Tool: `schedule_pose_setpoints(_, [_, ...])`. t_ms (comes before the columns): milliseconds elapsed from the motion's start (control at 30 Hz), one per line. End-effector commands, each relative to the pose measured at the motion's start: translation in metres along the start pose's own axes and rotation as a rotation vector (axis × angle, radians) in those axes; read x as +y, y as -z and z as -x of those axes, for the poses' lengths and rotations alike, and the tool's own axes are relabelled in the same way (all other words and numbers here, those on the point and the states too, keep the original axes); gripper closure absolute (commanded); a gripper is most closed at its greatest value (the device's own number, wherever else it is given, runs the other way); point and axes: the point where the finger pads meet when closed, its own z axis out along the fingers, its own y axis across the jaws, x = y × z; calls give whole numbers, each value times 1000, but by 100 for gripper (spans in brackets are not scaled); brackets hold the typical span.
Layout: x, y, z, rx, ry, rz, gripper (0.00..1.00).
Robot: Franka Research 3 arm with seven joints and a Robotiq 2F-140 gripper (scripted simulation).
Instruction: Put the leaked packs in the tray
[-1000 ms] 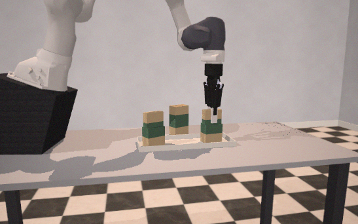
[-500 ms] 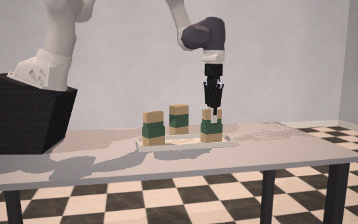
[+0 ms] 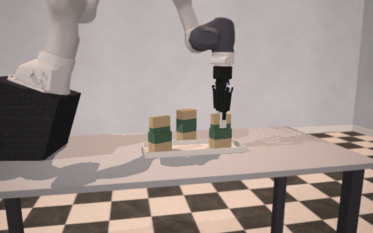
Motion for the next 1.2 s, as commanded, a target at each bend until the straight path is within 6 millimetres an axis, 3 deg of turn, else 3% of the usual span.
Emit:
schedule_pose_setpoints(0, [-1,2,4,-9,-2,-4,77])
schedule_pose_setpoints(767, [-1,2,4,-9,-2,-4,77])
schedule_pose_setpoints(800, [-1,2,4,-9,-2,-4,46])
schedule_pose_setpoints(1167, [-1,2,4,-9,-2,-4,46])
